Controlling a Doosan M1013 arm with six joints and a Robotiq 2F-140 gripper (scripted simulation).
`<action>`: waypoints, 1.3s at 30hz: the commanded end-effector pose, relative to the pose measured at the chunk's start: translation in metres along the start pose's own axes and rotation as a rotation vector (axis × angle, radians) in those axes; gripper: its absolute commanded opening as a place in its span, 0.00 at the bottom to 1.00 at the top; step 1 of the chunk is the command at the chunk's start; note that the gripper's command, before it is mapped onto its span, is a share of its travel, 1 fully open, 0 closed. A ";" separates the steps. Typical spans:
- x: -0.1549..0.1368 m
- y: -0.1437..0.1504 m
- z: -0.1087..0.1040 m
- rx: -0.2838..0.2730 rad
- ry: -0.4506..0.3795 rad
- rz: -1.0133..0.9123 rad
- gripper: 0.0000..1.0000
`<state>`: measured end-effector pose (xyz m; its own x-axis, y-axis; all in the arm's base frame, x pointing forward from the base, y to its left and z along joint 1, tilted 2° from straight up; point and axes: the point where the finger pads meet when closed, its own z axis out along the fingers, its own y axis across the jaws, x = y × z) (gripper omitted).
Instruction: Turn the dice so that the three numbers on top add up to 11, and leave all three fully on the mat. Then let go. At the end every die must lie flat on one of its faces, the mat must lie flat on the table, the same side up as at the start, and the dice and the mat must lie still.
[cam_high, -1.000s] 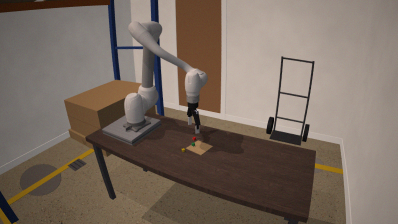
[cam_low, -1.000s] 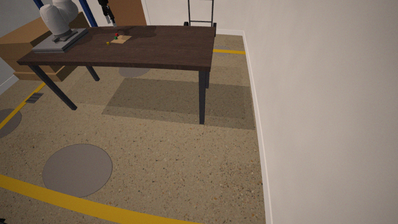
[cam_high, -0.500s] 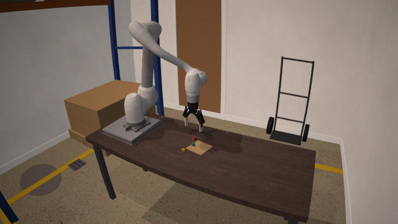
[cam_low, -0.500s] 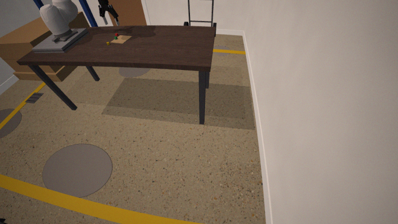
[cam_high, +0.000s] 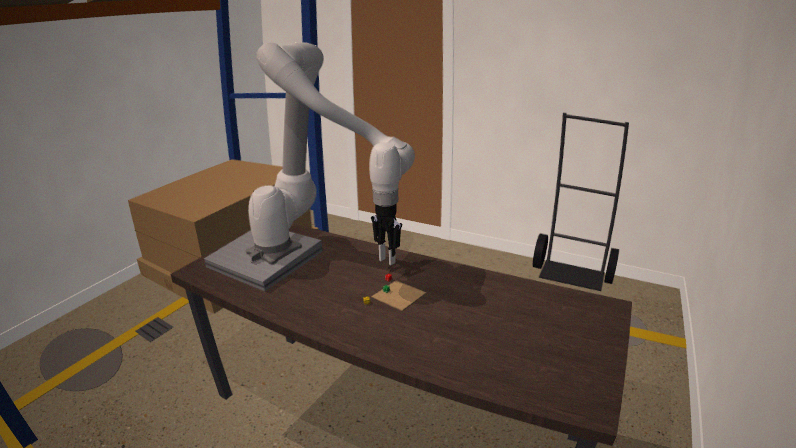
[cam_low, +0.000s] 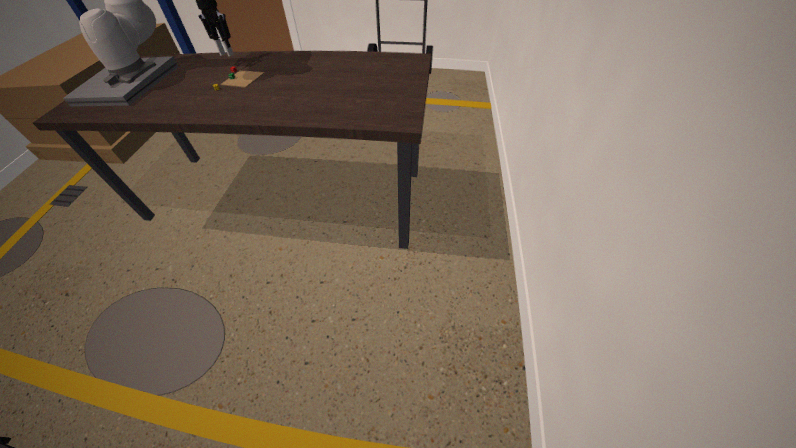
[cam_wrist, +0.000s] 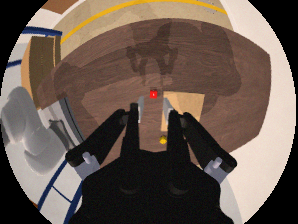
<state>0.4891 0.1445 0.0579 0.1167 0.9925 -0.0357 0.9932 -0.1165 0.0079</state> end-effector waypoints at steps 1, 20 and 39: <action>0.000 0.000 0.000 0.000 0.000 0.000 0.21; 0.000 0.000 0.000 0.000 0.000 0.000 0.21; 0.000 0.000 0.007 0.000 0.001 0.000 0.21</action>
<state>0.4891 0.1443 0.0535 0.1164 0.9926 -0.0354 0.9932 -0.1162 0.0076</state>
